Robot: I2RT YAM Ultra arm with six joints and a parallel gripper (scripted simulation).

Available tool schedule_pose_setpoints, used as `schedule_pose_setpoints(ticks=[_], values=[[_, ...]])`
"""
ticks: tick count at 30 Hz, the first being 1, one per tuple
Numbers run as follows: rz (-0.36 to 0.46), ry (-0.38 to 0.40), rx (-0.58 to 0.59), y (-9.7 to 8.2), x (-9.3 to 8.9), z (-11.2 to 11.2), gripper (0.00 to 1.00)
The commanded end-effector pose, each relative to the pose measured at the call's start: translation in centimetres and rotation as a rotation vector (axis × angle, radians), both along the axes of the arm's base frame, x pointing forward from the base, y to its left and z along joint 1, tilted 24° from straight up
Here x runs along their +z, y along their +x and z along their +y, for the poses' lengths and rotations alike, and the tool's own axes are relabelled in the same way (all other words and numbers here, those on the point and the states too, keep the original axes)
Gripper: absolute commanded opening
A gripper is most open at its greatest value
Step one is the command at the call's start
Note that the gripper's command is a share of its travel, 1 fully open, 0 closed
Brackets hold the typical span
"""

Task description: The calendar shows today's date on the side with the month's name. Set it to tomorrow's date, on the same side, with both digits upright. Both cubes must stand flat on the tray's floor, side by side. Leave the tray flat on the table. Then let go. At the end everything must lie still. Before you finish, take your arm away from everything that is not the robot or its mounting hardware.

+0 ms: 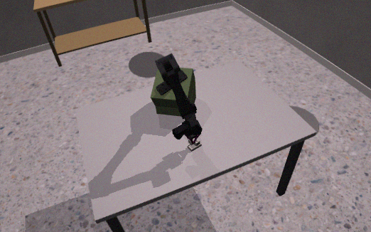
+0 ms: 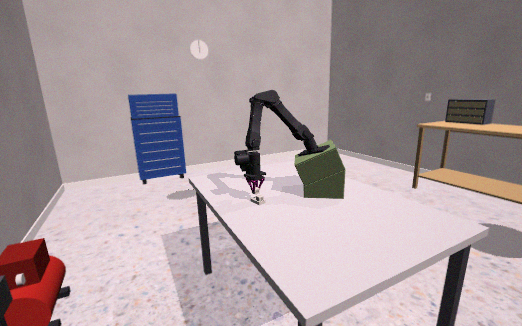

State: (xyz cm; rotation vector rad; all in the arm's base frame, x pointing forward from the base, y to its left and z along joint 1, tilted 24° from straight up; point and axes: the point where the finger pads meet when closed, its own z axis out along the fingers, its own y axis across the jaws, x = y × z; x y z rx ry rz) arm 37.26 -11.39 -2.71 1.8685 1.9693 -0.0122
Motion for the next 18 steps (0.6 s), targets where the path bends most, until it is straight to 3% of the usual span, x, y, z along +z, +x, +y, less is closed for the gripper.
schedule_pose_setpoints(ticks=[1,18], values=[[-0.009,-0.003,0.002,0.18,0.27,-0.01,0.26],[-0.008,-0.003,0.002,0.46,-0.59,-0.29,0.26]])
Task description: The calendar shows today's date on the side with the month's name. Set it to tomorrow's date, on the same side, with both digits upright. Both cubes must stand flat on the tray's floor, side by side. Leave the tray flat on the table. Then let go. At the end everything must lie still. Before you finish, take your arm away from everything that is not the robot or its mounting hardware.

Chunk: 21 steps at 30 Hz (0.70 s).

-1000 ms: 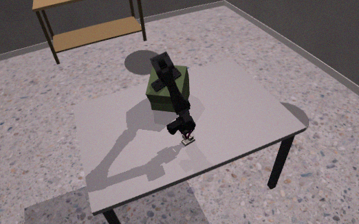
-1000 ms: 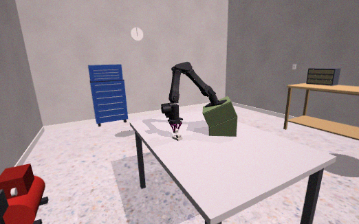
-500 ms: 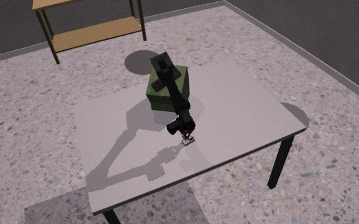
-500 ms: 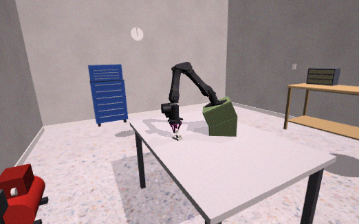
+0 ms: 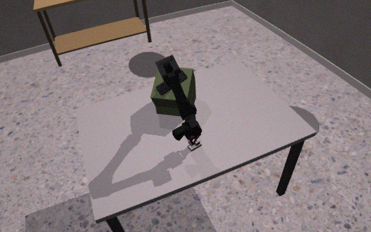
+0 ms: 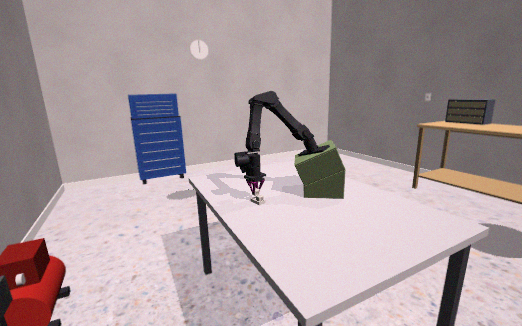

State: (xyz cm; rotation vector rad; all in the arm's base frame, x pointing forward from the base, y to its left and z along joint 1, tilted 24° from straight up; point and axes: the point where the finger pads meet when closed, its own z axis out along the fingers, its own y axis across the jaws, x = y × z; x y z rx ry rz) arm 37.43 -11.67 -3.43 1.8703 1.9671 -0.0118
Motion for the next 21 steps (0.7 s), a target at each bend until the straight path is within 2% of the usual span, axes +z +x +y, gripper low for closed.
schedule_pose_setpoints(ticks=[1,21], values=[[-0.008,-0.003,0.004,0.3,0.0,0.0,0.26],[-0.008,-0.003,0.004,0.7,-1.1,-0.4,0.26]])
